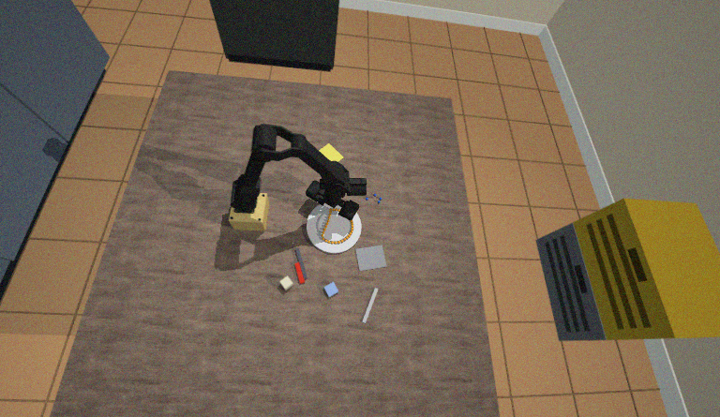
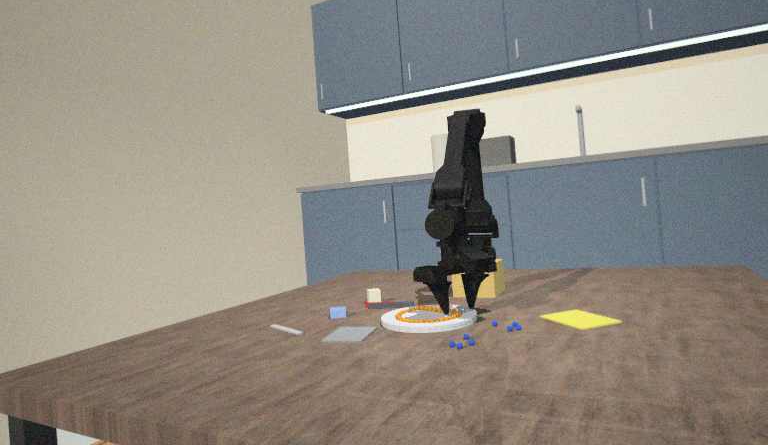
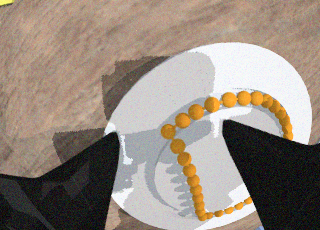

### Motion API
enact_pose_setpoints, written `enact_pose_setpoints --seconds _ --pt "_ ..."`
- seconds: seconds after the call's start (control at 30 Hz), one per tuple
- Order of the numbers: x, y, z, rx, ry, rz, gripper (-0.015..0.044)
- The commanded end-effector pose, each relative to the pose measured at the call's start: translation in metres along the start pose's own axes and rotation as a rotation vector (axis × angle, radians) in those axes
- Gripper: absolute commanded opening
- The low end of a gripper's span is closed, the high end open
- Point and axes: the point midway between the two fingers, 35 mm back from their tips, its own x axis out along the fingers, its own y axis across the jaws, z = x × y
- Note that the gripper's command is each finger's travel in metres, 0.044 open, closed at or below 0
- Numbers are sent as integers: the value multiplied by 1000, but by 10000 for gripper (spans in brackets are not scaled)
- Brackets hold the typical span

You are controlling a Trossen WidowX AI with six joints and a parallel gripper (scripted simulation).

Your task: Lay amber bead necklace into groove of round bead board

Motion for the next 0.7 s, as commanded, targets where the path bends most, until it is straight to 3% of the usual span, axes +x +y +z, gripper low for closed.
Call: enact_pose_setpoints --seconds 0.0,0.03,0.67 --pt "-4 1 -1 3 2 5 420" --pt "-1 1 0 1 2 3 440" --pt "-4 1 0 4 2 6 440"
